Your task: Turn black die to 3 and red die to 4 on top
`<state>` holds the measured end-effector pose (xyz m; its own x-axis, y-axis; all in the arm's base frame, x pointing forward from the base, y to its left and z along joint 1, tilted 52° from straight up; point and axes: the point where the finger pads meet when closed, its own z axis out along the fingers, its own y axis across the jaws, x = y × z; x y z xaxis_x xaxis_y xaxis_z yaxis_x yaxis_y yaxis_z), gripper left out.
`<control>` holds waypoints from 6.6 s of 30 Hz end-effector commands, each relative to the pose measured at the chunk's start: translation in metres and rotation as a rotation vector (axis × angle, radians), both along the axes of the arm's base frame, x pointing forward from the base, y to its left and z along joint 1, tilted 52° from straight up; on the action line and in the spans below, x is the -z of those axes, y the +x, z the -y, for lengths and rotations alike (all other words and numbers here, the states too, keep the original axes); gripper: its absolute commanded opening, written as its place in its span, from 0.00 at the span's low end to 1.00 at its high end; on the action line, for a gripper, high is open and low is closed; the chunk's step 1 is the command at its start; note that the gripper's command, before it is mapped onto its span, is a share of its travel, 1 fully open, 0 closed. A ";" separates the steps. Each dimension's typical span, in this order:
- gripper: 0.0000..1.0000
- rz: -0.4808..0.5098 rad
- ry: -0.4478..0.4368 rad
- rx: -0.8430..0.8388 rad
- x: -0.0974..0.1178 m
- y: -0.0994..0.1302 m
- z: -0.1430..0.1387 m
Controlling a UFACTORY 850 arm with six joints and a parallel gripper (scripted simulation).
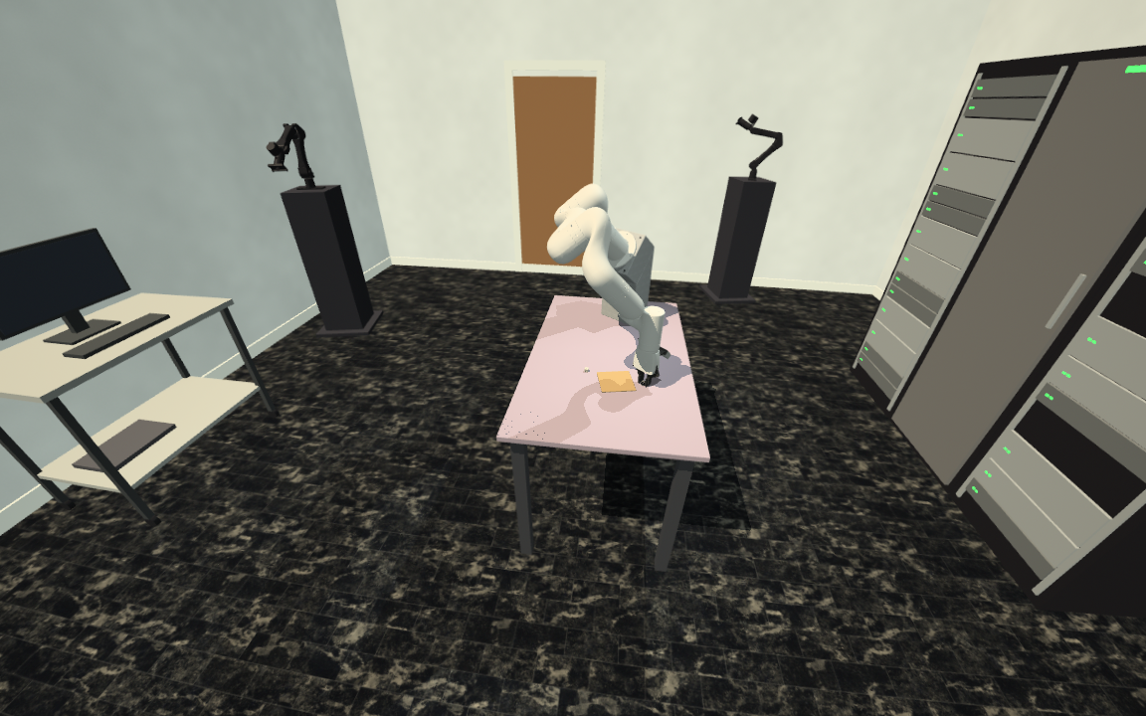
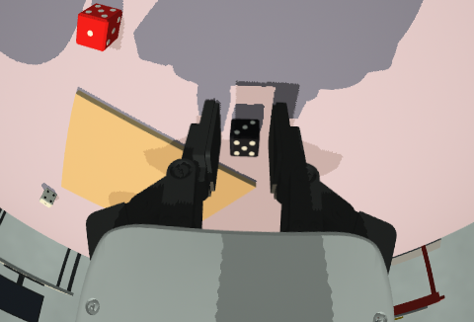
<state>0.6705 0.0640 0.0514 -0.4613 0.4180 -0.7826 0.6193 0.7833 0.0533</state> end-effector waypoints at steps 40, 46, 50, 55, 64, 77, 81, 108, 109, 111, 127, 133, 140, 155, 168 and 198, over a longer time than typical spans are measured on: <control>0.11 0.001 0.000 -0.001 0.000 0.000 -0.001; 0.11 0.001 0.000 -0.001 -0.004 -0.004 -0.003; 0.11 0.001 0.000 -0.001 -0.010 -0.009 -0.007; 0.11 0.001 0.000 -0.001 -0.031 -0.031 -0.023; 0.11 0.001 0.000 -0.001 -0.061 -0.062 -0.046; 0.11 0.001 0.001 0.000 -0.062 -0.063 -0.046; 0.11 0.017 0.023 0.022 -0.062 -0.063 -0.047; 0.11 0.374 0.517 0.504 -0.059 -0.058 -0.052; 0.11 0.389 0.537 0.523 -0.059 -0.058 -0.052; 0.11 0.419 0.578 0.564 -0.058 -0.058 -0.053; 0.11 0.629 0.869 0.847 -0.056 -0.055 -0.056; 0.11 0.727 1.005 0.980 -0.055 -0.053 -0.057; 0.11 0.814 1.125 1.098 -0.054 -0.052 -0.059; 0.11 0.976 1.348 1.316 -0.053 -0.050 -0.061; 0.11 0.990 1.430 1.250 -0.053 -0.050 -0.059; 0.11 0.905 1.990 0.491 -0.046 -0.061 -0.055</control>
